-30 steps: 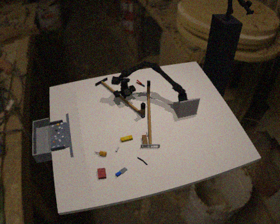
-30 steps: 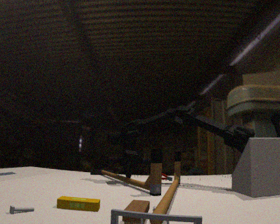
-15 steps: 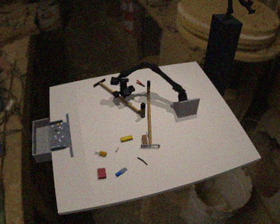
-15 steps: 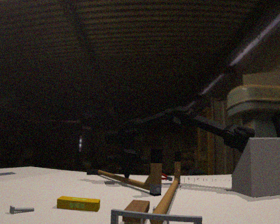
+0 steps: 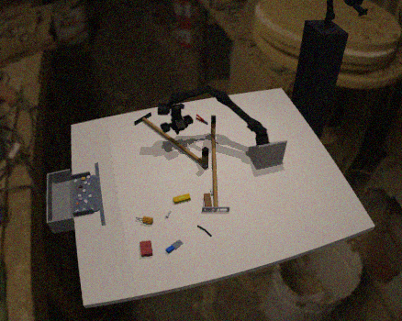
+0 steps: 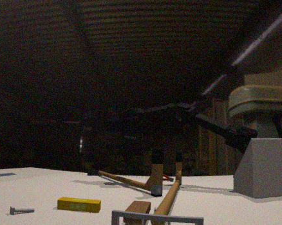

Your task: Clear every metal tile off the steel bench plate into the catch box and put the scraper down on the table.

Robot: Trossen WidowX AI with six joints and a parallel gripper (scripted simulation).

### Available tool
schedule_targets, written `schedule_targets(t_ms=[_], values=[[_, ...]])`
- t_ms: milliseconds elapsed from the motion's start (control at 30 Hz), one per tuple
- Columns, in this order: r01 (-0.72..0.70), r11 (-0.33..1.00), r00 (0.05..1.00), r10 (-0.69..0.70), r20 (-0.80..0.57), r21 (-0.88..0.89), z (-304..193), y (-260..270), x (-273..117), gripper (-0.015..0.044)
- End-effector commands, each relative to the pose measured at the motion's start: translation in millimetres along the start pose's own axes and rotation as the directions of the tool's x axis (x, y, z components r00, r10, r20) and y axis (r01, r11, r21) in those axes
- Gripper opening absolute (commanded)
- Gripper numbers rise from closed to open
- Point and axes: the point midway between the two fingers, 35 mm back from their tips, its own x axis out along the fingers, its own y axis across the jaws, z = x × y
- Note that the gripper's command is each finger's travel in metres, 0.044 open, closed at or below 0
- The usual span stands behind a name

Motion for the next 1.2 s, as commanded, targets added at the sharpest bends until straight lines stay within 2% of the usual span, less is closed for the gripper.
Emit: schedule_targets(t_ms=[0,300,733,1167], values=[[0.001,1.0,1.0,-0.001,-0.006,0.004,0,0,-15,0.0],[0.002,1.0,1.0,-0.002,-0.008,0.021,1,3,-36,0.0],[0.032,0.938,0.999,-0.023,-0.03,0.345,-1,7,-45,0.0],[0.067,0.77,0.998,-0.043,-0.052,0.635,-3,12,-54,0.0]])
